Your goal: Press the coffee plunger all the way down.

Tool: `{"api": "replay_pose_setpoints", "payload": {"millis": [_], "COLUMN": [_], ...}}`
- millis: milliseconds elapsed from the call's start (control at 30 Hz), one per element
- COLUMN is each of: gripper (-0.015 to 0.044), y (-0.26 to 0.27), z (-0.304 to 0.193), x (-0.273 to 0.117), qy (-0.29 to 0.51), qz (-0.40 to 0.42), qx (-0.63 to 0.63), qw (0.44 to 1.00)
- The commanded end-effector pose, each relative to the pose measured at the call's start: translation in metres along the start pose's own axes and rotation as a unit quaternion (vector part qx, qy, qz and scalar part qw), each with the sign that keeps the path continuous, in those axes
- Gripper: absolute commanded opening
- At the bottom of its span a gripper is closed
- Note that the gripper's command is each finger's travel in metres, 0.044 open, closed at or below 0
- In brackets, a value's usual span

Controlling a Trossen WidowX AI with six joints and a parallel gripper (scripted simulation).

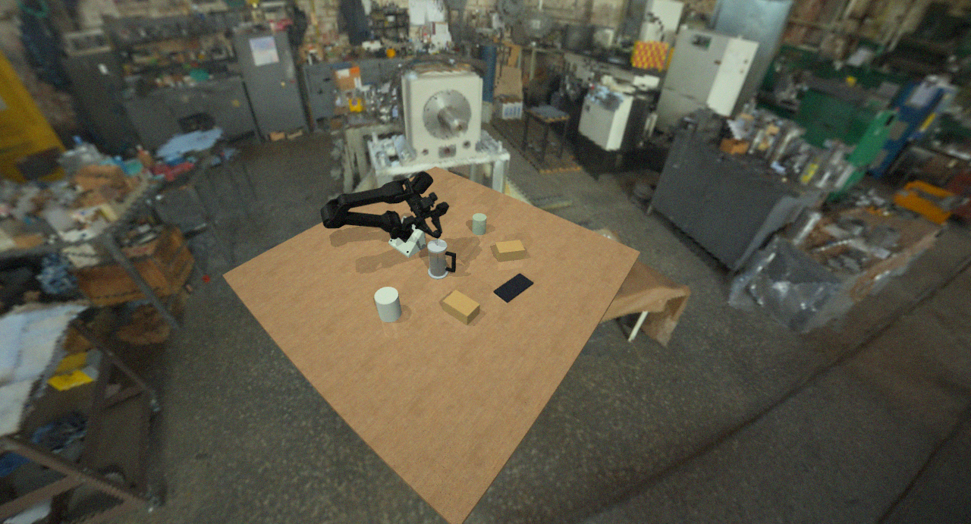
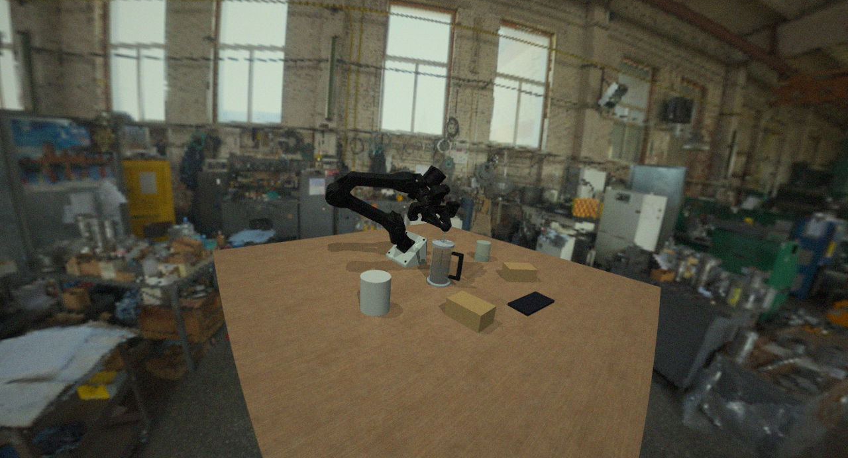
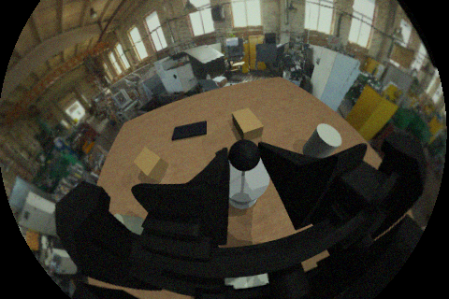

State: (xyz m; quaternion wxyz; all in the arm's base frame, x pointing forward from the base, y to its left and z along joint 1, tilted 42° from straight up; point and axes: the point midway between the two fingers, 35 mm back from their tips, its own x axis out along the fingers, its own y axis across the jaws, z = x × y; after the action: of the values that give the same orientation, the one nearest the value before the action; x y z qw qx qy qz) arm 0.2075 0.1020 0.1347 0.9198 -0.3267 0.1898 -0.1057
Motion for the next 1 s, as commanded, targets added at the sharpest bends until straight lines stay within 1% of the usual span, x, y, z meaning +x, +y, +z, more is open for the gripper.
{"api": "replay_pose_setpoints", "payload": {"millis": [0,233,967], "gripper": [0.0125,0.0125,0.0125], "y": [0.001,-0.001,0.0], "z": [-0.015,-0.022,-0.018], "x": [0.007,0.014,0.018], "qy": [0.012,0.01,0.01], "qz": [0.002,0.0,0.0], "qx": [-0.008,-0.008,-0.008], "qw": [1.0,1.0,1.0]}}
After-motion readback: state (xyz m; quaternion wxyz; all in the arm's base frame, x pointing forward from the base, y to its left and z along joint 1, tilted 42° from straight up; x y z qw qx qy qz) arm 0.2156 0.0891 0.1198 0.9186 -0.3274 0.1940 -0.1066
